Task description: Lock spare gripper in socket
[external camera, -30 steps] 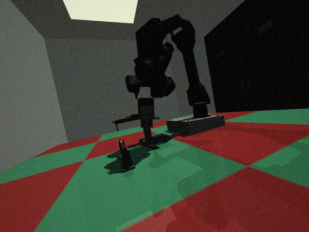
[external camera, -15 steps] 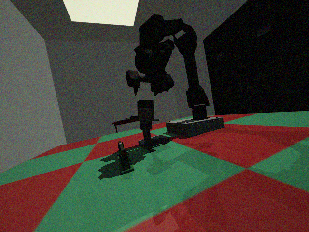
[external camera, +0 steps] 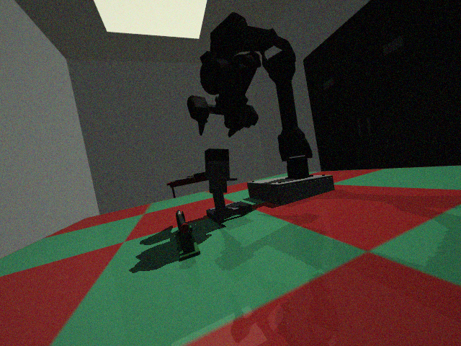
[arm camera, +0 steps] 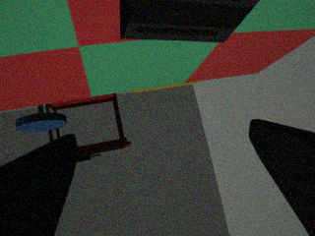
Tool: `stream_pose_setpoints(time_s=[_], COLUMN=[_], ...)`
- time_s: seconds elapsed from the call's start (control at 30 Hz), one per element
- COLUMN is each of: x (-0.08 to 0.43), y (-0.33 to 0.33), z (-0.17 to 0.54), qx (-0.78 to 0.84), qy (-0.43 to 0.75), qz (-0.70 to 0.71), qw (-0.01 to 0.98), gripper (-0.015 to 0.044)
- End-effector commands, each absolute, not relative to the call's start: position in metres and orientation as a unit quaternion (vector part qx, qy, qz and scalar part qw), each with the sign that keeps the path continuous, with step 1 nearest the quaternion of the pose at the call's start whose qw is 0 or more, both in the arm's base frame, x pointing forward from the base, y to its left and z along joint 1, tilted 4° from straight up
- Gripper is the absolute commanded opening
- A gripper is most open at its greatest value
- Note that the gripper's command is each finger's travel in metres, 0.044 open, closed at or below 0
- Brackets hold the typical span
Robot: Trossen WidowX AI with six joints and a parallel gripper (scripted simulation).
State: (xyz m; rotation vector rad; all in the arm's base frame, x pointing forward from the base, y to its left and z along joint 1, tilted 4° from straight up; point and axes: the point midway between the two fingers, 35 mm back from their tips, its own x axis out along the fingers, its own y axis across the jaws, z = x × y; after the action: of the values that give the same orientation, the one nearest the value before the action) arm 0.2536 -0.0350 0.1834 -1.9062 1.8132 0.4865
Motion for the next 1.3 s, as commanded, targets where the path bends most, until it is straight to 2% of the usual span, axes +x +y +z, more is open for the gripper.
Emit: stream_pose_setpoints(time_s=[0.0,0.47,0.57,0.8,0.9,1.27], x=[0.254,0.253,0.255,0.243,0.232,0.243], y=[-0.037,-0.038,-0.019,0.075,0.103,0.107], z=[0.194,0.198,0.199,0.205,0.207,0.203], qx=[-0.699,-0.702,-0.715,-0.761,-0.769,-0.751], qy=[0.652,0.647,0.625,0.514,0.478,0.495], qz=[0.175,0.179,0.182,0.217,0.235,0.251], qw=[0.238,0.239,0.255,0.332,0.354,0.358], gripper=[0.0440,0.0440,0.0361,0.0180,0.0180,0.0180])
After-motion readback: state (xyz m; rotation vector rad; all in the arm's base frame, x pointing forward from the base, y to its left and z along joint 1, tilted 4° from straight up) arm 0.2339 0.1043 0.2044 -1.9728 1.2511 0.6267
